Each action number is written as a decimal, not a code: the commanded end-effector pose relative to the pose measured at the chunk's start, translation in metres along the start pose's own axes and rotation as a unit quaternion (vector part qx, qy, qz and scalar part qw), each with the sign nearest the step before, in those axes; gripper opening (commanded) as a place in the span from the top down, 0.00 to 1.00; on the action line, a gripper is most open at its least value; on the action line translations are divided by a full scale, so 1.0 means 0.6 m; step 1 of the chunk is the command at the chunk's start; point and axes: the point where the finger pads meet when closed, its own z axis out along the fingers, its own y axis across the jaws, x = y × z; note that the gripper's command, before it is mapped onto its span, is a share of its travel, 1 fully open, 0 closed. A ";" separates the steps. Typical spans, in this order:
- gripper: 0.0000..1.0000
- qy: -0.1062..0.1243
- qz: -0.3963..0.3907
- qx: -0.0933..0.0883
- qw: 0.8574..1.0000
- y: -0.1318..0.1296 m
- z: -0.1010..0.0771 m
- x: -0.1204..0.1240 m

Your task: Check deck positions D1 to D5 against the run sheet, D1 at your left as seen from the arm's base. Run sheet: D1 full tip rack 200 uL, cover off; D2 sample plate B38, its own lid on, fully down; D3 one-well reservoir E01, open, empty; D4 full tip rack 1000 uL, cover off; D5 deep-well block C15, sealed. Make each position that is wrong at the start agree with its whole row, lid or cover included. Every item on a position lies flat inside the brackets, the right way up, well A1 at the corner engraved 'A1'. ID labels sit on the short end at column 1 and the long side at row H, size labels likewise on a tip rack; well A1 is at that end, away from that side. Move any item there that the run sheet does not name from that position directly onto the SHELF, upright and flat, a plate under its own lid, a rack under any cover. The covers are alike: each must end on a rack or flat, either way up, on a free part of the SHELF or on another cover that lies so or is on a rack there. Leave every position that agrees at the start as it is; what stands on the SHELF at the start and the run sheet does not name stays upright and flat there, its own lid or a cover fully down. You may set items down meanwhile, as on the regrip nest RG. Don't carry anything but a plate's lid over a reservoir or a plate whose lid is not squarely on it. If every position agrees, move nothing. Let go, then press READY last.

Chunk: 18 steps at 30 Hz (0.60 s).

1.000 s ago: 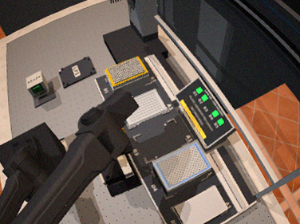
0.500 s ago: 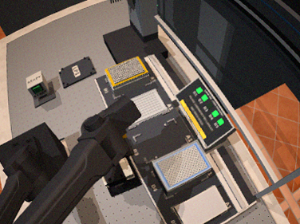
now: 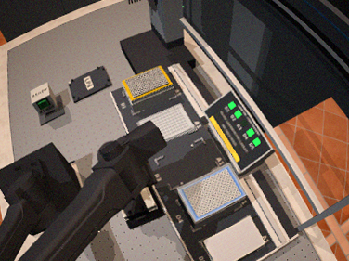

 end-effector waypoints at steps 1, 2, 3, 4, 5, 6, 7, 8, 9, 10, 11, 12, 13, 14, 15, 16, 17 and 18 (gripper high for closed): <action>1.00 -0.001 -0.006 -0.004 1.000 0.010 0.010 -0.001; 1.00 -0.001 -0.007 -0.004 1.000 0.009 0.013 -0.001; 1.00 -0.001 -0.007 -0.003 1.000 0.009 0.016 -0.001; 1.00 -0.001 -0.007 -0.003 1.000 0.009 0.016 -0.001; 1.00 -0.001 -0.007 -0.003 1.000 0.009 0.016 -0.001; 1.00 0.000 -0.001 -0.009 1.000 0.021 0.014 -0.005; 1.00 -0.001 -0.006 -0.004 1.000 0.010 0.022 -0.001; 1.00 -0.001 -0.007 -0.003 1.000 0.009 0.025 -0.001; 1.00 -0.001 -0.007 -0.003 1.000 0.009 0.028 -0.001; 1.00 -0.001 -0.007 -0.003 1.000 0.009 0.030 -0.001; 1.00 -0.001 -0.007 -0.003 1.000 0.008 0.033 -0.001; 1.00 -0.001 -0.007 -0.003 1.000 0.008 0.036 -0.001; 1.00 -0.001 -0.007 -0.003 1.000 0.008 0.039 -0.001; 1.00 -0.001 -0.007 -0.003 1.000 0.008 0.042 -0.001; 1.00 -0.001 -0.007 -0.003 1.000 0.008 0.044 -0.001; 1.00 -0.001 -0.007 -0.003 1.000 0.008 0.047 -0.001; 1.00 -0.001 -0.007 -0.003 1.000 0.009 0.050 -0.001; 1.00 -0.001 -0.006 -0.004 1.000 0.010 0.052 -0.001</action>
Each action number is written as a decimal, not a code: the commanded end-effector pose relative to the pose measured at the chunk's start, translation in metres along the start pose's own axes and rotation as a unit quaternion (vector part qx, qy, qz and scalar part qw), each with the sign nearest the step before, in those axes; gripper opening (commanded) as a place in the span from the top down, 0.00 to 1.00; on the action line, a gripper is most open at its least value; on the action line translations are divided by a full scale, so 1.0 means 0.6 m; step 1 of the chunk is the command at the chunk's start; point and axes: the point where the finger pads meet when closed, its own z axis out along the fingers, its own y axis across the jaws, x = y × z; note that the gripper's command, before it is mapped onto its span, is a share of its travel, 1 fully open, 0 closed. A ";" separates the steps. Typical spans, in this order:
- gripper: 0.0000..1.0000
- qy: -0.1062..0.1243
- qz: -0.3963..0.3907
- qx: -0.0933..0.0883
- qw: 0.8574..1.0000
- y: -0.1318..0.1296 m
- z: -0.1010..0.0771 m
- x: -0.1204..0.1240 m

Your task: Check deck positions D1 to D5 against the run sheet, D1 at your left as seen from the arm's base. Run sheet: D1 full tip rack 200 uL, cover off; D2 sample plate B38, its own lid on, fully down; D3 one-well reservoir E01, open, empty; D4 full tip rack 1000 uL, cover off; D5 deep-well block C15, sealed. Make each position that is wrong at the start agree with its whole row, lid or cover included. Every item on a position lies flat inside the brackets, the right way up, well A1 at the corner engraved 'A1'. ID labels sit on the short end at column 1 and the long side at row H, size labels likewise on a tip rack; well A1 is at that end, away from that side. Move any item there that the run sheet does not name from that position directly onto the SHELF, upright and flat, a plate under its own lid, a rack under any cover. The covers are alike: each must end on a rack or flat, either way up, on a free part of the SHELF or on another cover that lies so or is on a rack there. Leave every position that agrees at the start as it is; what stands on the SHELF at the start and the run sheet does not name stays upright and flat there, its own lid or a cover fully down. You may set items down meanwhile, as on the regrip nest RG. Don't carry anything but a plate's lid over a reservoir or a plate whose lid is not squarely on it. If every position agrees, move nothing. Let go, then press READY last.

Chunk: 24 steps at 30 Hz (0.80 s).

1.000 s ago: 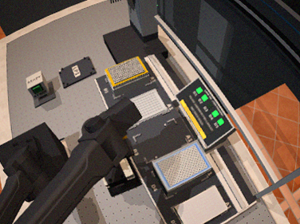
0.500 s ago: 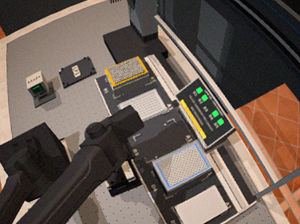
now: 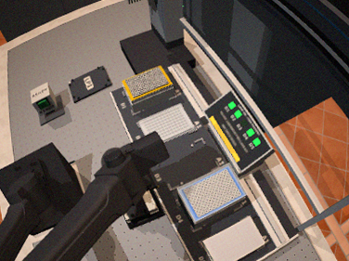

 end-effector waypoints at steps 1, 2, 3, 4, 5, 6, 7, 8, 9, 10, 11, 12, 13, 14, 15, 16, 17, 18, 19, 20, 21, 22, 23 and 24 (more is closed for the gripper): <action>1.00 -0.002 -0.007 -0.003 1.000 0.008 0.011 -0.001; 1.00 -0.002 -0.008 -0.003 1.000 0.007 0.014 -0.001; 1.00 -0.002 -0.008 -0.003 1.000 0.007 0.014 -0.001; 1.00 -0.002 -0.008 -0.003 1.000 0.007 0.014 -0.001; 1.00 -0.002 -0.003 -0.007 1.000 0.017 0.014 -0.005; 1.00 -0.002 -0.007 -0.003 1.000 0.008 0.020 -0.001; 1.00 -0.002 -0.008 -0.003 1.000 0.007 0.023 -0.001; 1.00 -0.002 -0.008 -0.003 1.000 0.007 0.026 -0.001; 1.00 -0.002 -0.008 -0.003 1.000 0.007 0.026 -0.001; 1.00 -0.002 -0.006 -0.004 1.000 0.010 0.024 -0.002; 1.00 -0.001 -0.008 -0.013 1.000 0.020 0.017 0.000; 1.00 -0.001 -0.001 -0.015 1.000 0.022 0.013 -0.005; 1.00 -0.001 -0.001 -0.015 1.000 0.022 0.013 -0.005; 1.00 -0.001 -0.001 -0.015 1.000 0.022 0.013 -0.005; 1.00 -0.001 -0.001 -0.015 1.000 0.022 0.013 -0.005; 1.00 -0.001 -0.001 -0.015 1.000 0.021 0.013 -0.005; 1.00 -0.001 -0.001 -0.015 1.000 0.021 0.013 -0.005; 1.00 -0.001 -0.001 -0.015 1.000 0.021 0.013 -0.005; 1.00 -0.001 -0.001 -0.015 1.000 0.021 0.013 -0.005; 1.00 -0.001 -0.001 -0.015 1.000 0.021 0.013 -0.005; 1.00 -0.001 -0.001 -0.015 1.000 0.021 0.013 -0.005; 1.00 -0.001 -0.001 -0.015 1.000 0.021 0.013 -0.005; 1.00 -0.001 -0.001 -0.015 1.000 0.021 0.013 -0.005; 1.00 -0.001 -0.001 -0.015 1.000 0.021 0.013 -0.005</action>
